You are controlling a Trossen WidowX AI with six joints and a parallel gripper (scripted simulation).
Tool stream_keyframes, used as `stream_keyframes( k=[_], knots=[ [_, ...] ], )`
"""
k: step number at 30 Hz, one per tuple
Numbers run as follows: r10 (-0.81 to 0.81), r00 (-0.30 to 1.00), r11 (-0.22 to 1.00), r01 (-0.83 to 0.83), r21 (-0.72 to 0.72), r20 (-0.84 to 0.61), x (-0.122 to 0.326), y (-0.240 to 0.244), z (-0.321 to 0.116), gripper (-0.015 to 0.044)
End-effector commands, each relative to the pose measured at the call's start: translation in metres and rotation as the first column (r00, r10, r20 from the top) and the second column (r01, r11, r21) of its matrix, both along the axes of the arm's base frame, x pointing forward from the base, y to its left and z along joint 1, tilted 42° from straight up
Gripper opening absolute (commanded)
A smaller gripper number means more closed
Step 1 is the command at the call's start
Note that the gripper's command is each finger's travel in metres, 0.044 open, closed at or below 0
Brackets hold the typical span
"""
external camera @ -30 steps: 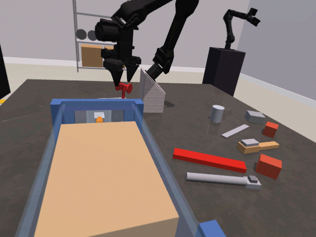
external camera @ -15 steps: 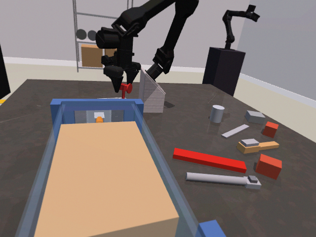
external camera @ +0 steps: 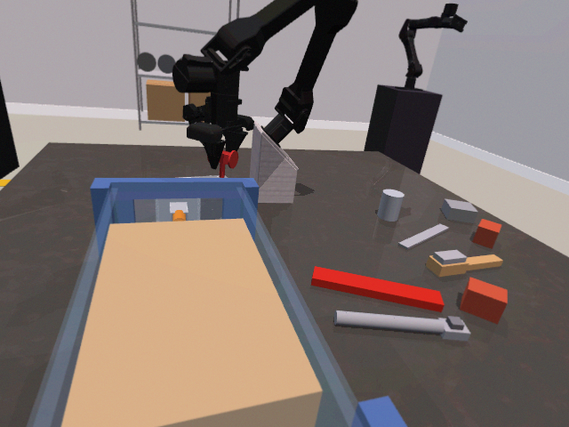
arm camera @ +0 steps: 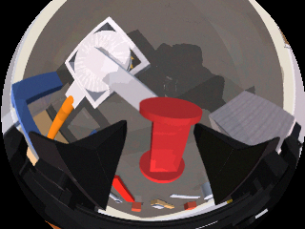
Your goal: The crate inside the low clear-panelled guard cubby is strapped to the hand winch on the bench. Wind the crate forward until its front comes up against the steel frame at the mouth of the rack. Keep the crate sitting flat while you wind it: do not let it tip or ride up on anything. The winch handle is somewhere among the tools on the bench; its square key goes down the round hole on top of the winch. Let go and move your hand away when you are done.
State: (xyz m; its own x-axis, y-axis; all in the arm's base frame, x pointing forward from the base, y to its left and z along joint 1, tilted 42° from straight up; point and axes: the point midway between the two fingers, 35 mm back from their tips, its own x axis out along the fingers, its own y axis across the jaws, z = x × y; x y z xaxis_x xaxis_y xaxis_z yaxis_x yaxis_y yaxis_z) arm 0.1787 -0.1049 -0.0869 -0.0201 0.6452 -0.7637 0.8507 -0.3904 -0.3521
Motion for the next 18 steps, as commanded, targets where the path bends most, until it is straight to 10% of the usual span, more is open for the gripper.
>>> stream_keyframes(
  k=[1, 8, 18],
  knots=[
    [0.000, 1.000, 1.000, 0.000, 0.000, 0.001, 0.0001, -0.0002, 0.0002, 0.0204],
    [0.000, 1.000, 1.000, 0.000, 0.000, 0.001, 0.0001, -0.0002, 0.0002, 0.0020],
    [-0.005, 1.000, 1.000, 0.005, 0.007, -0.004, 0.0002, 0.0032, -0.0028, 0.0000]
  ],
)
